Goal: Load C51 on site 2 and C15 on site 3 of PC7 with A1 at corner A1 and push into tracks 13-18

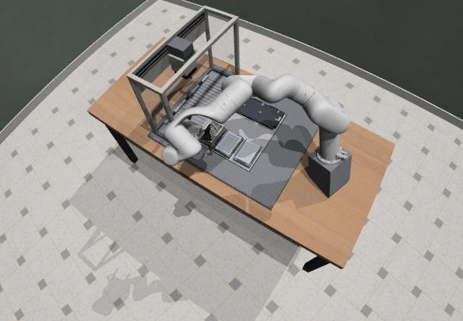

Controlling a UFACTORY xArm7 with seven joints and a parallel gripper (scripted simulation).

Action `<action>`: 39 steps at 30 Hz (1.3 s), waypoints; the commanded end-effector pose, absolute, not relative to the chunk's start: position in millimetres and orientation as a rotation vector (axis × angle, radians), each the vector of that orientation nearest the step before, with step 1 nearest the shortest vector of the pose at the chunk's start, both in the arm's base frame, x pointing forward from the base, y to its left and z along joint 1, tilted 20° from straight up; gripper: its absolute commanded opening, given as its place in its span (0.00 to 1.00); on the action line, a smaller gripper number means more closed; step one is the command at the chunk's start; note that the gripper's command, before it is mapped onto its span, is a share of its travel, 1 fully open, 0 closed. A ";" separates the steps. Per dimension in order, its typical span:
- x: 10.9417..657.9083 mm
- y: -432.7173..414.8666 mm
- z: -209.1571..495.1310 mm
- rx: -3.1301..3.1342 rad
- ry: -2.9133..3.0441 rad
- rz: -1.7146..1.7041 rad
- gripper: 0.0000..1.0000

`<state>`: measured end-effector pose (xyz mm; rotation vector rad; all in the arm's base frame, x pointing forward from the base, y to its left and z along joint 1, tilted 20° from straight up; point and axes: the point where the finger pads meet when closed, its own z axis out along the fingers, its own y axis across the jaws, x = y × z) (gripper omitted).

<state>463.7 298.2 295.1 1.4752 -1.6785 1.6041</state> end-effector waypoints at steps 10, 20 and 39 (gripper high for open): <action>463.3 299.1 297.2 1.477 -1.684 1.605 1.00; 472.7 294.1 286.6 1.557 -1.677 1.555 1.00; 500.2 262.6 228.0 1.832 -1.668 1.319 1.00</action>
